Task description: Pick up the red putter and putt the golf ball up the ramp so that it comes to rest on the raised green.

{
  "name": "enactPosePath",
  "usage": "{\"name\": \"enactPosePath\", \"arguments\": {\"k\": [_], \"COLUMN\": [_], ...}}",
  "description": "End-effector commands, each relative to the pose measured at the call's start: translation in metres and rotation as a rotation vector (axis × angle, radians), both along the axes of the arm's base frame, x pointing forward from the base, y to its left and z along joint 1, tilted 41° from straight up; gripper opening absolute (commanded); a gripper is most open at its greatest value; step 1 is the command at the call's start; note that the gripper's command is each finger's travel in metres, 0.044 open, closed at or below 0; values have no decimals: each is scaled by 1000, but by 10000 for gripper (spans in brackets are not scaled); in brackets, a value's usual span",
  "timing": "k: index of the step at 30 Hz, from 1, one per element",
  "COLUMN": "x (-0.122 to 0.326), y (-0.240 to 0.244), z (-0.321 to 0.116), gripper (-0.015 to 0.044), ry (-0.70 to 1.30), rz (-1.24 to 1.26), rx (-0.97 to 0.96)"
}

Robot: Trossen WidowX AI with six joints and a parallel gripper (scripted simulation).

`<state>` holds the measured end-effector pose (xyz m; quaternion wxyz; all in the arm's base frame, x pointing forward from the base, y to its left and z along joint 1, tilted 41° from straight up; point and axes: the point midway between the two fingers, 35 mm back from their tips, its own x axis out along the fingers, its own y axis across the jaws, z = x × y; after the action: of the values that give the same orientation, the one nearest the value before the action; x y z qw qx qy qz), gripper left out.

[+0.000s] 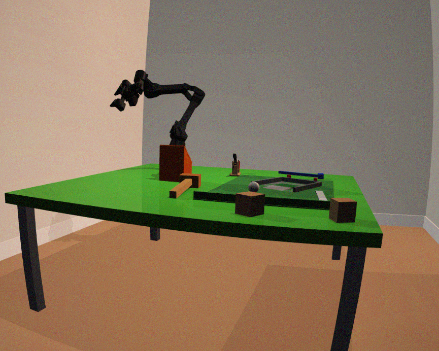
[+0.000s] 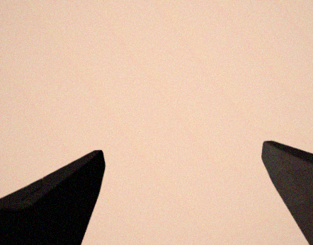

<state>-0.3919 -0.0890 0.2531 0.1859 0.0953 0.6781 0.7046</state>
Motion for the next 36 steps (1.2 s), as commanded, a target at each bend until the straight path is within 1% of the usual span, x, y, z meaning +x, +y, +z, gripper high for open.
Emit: {"name": "enactPosePath", "arguments": {"k": [1, 2, 4, 9, 12, 16, 22, 27, 31, 36], "x": [0, 1, 4, 26, 50, 93, 175, 256, 326, 412], "y": [-1, -6, -22, -89, -134, -189, -256, -292, -305, -300], "z": [0, 0, 1, 1, -4, -10, -21, -34, -42, -50], "gripper": [426, 440, 440, 440, 440, 440, 440, 440, 440, 440], "ry": [-2, -7, -28, -97, -137, -162, -141, -64, 48, 222], "rz": [5, 21, 86, 353, 530, 774, 1141, 1450, 1684, 1932], "rx": [3, 11, 45, 199, 322, 495, 782, 1053, 1256, 1446]}}
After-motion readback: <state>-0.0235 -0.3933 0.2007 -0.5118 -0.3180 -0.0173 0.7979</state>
